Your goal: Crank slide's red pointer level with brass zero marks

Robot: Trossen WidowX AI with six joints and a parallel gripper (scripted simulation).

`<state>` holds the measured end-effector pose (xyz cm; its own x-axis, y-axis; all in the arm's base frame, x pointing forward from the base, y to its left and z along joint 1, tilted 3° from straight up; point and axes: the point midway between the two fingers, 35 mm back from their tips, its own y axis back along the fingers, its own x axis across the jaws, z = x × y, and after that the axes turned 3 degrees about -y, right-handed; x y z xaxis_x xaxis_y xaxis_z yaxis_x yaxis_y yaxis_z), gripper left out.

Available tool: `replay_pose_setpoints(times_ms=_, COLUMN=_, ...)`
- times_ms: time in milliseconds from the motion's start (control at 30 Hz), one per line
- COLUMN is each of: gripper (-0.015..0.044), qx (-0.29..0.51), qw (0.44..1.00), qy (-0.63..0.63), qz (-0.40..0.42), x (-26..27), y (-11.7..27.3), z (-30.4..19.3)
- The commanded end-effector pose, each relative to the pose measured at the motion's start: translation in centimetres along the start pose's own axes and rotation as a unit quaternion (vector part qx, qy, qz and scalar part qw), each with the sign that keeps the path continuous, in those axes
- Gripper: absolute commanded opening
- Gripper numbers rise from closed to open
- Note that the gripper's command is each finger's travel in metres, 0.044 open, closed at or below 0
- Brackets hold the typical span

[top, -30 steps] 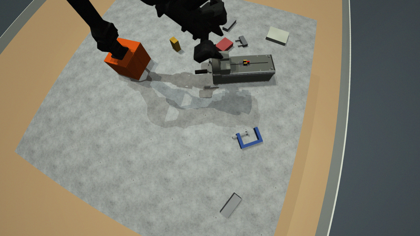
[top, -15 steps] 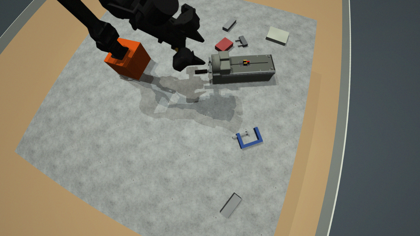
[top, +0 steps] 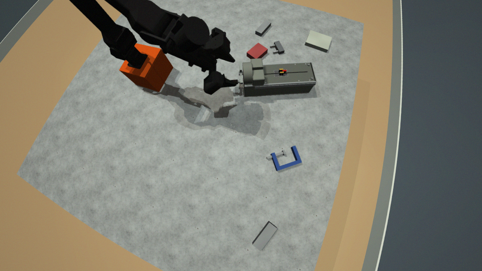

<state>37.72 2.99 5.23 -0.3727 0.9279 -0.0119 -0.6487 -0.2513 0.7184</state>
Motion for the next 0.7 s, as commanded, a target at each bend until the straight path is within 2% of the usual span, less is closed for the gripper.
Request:
replay_pose_setpoints(times_ms=0, gripper=0.044, qx=-0.002, qw=1.0, qy=0.003, qz=0.001, x=0.1, y=-1.1, z=-1.4)
replay_pose_setpoints(times_ms=667, gripper=0.044, qx=-0.002, qw=1.0, qy=0.003, qz=0.001, x=-0.1, y=-3.1, z=-3.1)
